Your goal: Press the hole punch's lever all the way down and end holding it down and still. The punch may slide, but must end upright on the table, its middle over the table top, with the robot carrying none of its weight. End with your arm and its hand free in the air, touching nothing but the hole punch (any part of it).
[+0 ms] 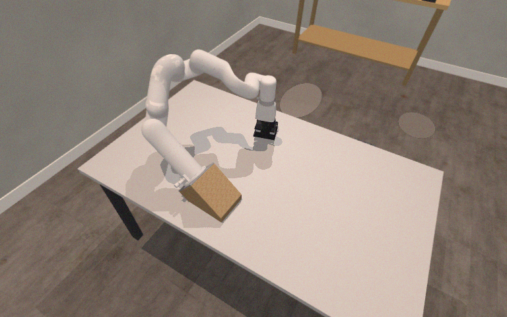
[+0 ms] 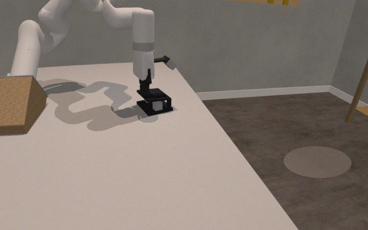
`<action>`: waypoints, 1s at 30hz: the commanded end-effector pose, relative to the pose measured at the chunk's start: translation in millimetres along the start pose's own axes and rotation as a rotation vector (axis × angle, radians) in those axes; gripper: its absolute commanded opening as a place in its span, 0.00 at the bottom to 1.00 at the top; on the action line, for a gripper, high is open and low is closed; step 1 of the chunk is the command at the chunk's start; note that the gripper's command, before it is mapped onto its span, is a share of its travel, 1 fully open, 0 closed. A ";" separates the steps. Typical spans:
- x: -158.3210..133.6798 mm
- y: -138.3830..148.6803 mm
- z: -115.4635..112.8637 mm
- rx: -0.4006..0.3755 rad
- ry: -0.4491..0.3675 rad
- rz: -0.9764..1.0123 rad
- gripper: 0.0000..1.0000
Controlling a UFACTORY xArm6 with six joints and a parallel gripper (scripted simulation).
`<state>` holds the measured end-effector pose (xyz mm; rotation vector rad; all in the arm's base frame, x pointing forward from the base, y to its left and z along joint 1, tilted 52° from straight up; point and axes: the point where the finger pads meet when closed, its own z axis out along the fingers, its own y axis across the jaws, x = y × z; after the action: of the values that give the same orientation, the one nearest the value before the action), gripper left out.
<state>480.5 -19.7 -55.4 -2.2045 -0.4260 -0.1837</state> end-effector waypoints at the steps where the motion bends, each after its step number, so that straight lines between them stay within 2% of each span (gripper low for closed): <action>1: 0.8 0.3 2.9 -0.002 0.002 -0.001 0.00; 30: 0.8 0.3 8.1 -0.002 0.002 -0.001 0.00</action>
<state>481.4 -13.6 -60.2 -2.2059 -0.4263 -0.1872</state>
